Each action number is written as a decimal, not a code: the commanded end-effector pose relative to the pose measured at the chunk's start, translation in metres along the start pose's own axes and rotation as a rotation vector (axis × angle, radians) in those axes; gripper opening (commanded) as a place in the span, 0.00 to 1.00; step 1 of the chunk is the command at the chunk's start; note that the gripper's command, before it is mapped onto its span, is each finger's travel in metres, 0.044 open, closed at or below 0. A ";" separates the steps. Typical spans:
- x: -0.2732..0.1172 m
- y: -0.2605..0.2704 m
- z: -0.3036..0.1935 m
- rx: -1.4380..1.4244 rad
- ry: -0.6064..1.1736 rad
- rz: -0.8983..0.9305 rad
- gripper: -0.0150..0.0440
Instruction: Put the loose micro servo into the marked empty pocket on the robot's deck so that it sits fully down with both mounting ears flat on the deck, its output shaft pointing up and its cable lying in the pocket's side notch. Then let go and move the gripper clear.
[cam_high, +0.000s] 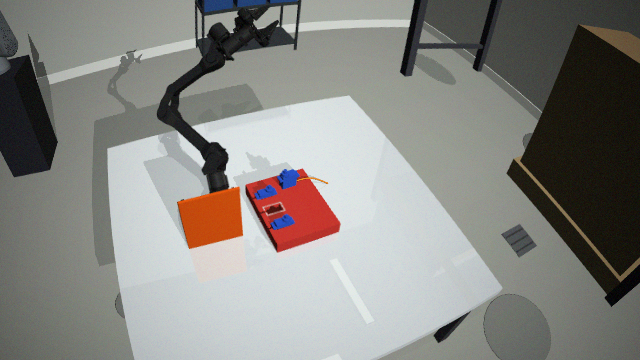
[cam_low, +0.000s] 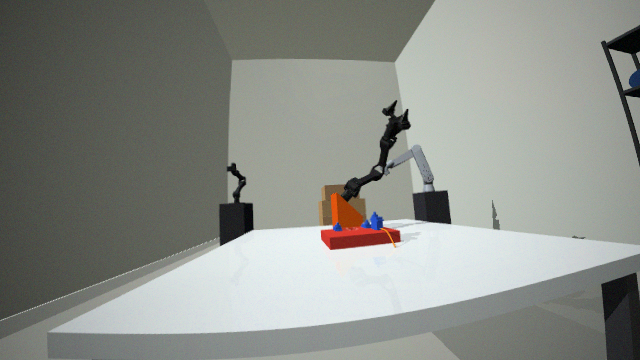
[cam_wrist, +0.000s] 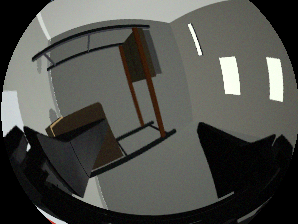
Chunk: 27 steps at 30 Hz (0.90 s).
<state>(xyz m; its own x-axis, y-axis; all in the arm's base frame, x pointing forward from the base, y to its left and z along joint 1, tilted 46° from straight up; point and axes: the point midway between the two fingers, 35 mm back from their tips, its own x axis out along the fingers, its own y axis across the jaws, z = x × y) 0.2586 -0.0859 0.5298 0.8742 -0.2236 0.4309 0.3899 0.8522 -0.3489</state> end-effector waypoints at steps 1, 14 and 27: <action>0.008 0.013 -0.018 0.097 0.051 0.051 1.00; 0.023 0.056 -0.071 0.437 0.240 0.176 1.00; 0.026 0.088 -0.107 0.664 0.396 0.236 1.00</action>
<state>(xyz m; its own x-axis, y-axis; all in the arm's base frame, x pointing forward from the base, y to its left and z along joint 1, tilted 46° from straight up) 0.3421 -0.0698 0.4286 0.9961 -0.0631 0.0618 0.0502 0.9802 0.1915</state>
